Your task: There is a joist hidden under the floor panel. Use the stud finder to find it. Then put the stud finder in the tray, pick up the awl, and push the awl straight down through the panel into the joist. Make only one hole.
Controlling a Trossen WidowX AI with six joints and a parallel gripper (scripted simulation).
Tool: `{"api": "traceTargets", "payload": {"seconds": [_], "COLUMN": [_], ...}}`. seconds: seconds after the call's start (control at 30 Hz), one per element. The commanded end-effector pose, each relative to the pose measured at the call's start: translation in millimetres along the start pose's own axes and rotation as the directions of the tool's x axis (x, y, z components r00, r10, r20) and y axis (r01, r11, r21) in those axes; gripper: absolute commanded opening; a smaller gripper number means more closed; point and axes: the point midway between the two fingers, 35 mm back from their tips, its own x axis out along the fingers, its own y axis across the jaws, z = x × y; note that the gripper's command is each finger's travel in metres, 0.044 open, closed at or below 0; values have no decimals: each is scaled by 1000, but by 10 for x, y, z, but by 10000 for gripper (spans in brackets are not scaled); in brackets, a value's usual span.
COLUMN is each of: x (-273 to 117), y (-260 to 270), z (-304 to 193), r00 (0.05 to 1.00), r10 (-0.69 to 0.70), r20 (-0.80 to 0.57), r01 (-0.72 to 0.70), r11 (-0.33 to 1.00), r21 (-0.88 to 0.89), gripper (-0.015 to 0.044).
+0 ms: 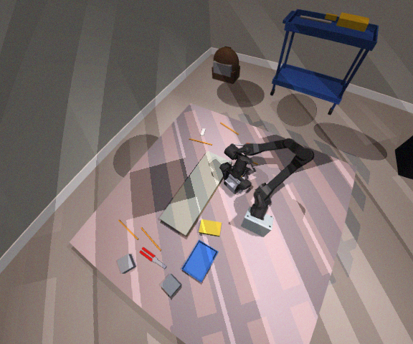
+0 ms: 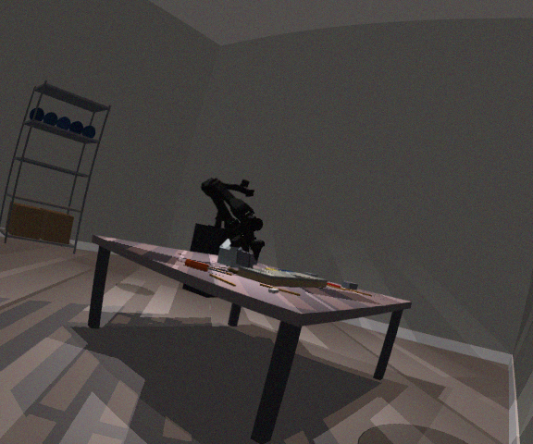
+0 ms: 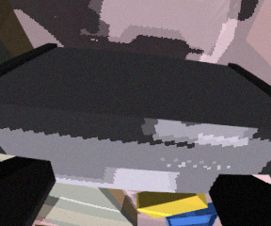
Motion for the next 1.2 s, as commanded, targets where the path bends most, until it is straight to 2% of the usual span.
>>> {"api": "traceTargets", "payload": {"seconds": [0.0,1.17], "x": [-4,-3], "y": [8,10], "z": [-6,39], "r00": [1000,981], "r10": [3,4], "r20": [-31,-192], "r01": [-3,-6], "r11": [1000,1000], "r21": [-4,-10], "gripper": [0,0]}}
